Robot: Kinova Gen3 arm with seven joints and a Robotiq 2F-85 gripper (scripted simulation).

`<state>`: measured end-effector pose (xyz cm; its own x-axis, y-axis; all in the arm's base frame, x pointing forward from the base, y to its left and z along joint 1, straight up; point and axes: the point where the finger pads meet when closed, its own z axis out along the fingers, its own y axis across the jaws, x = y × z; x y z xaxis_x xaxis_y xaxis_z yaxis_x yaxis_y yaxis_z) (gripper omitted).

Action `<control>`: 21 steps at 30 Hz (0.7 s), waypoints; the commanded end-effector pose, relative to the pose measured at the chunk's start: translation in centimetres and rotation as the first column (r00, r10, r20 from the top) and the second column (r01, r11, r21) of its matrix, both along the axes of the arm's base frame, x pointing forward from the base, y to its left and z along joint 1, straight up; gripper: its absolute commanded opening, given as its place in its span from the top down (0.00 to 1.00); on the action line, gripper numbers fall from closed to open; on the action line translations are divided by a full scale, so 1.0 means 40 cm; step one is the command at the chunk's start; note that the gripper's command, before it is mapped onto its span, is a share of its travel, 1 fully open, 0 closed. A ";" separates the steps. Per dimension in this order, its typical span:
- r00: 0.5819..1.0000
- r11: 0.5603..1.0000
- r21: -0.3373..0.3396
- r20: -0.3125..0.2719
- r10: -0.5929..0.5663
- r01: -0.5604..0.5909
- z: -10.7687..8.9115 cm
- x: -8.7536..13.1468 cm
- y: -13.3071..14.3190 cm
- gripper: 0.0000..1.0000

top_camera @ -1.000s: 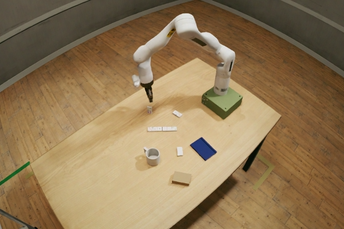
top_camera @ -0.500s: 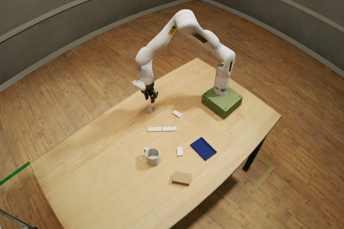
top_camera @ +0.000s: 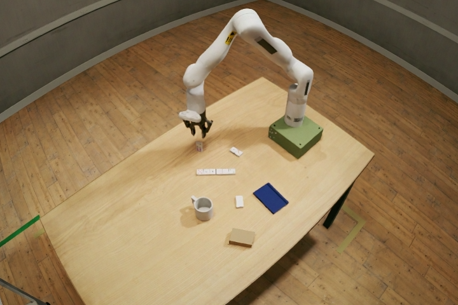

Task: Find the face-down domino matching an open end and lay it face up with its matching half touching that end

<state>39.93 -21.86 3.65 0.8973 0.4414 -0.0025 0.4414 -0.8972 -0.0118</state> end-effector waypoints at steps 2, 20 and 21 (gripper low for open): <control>0.998 0.998 -0.004 0.009 0.057 -0.057 0.002 0.005 0.001 0.51; 0.995 0.995 -0.007 0.012 0.098 -0.098 0.002 0.008 0.002 0.51; 0.995 0.995 -0.007 0.012 0.098 -0.098 0.002 0.008 0.002 0.51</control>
